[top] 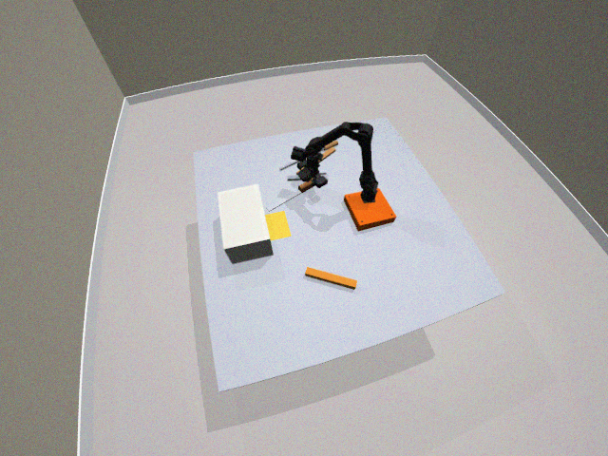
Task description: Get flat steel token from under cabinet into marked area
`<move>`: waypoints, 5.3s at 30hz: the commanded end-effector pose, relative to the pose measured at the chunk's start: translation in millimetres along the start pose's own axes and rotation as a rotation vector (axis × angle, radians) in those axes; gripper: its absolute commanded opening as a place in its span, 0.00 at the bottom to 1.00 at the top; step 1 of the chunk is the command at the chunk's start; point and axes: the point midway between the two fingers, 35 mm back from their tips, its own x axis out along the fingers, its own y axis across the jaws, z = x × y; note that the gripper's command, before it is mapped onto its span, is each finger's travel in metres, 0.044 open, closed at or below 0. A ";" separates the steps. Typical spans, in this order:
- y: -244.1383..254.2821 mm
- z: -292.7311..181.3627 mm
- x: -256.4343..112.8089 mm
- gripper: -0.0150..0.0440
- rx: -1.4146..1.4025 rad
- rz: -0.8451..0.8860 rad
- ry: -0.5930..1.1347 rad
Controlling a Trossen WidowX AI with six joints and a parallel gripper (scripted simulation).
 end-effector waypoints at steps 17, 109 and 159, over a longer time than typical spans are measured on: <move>-1.8 36.5 -0.4 0.25 0.033 -0.003 0.001; -6.9 153.5 -2.7 0.25 0.037 -0.003 -0.009; 26.4 171.2 -2.2 0.25 0.037 0.000 -0.011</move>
